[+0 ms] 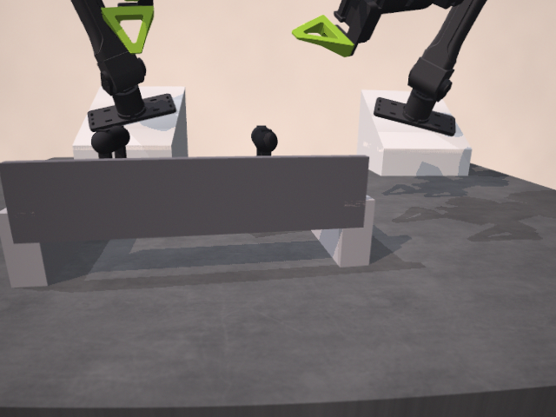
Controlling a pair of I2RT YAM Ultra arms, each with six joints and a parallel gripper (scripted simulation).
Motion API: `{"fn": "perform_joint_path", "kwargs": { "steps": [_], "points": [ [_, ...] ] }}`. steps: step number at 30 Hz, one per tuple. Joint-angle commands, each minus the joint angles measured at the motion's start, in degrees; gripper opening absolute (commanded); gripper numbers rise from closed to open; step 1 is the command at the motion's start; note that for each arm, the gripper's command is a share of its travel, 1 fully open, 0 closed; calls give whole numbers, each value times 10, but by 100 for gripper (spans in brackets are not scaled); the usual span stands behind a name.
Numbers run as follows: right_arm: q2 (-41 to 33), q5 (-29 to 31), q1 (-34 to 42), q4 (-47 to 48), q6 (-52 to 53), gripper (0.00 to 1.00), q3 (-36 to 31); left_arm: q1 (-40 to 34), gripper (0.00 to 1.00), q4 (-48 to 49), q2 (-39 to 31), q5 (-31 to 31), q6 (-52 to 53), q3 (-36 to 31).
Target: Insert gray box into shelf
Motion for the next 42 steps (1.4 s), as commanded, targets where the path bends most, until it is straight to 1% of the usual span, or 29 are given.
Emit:
{"fn": "perform_joint_path", "kwargs": {
  "steps": [1, 8, 10, 11, 12, 25, 27, 28, 29, 42],
  "points": [
    [-18, -4, -10, -20, -65, 100, -14, -26, 100, -51, 13, -40, -128, 35],
    [-32, -11, -25, -35, -149, 100, -38, -64, 100, -138, 56, -103, -297, 75],
    [-32, -11, -25, -35, -149, 100, -38, -64, 100, -138, 56, -103, -297, 75],
    [-35, -11, -26, -29, -160, 100, -30, -70, 100, -169, 60, -115, -339, 92],
    [-36, -13, -30, -34, -172, 100, -47, -75, 100, -180, 70, -124, -363, 96],
    [-58, -27, -57, -68, -327, 100, -89, -146, 100, -352, 150, -244, -683, 175],
    [-58, -27, -57, -68, -327, 100, -89, -146, 100, -352, 150, -244, -683, 175],
    [-61, -27, -58, -61, -338, 100, -81, -151, 100, -379, 161, -253, -715, 191],
    [-63, -29, -61, -65, -349, 100, -99, -156, 100, -391, 167, -261, -739, 196],
    [-81, -43, -88, -100, -503, 100, -141, -226, 100, -554, 243, -379, -1053, 268]
  ]
}}
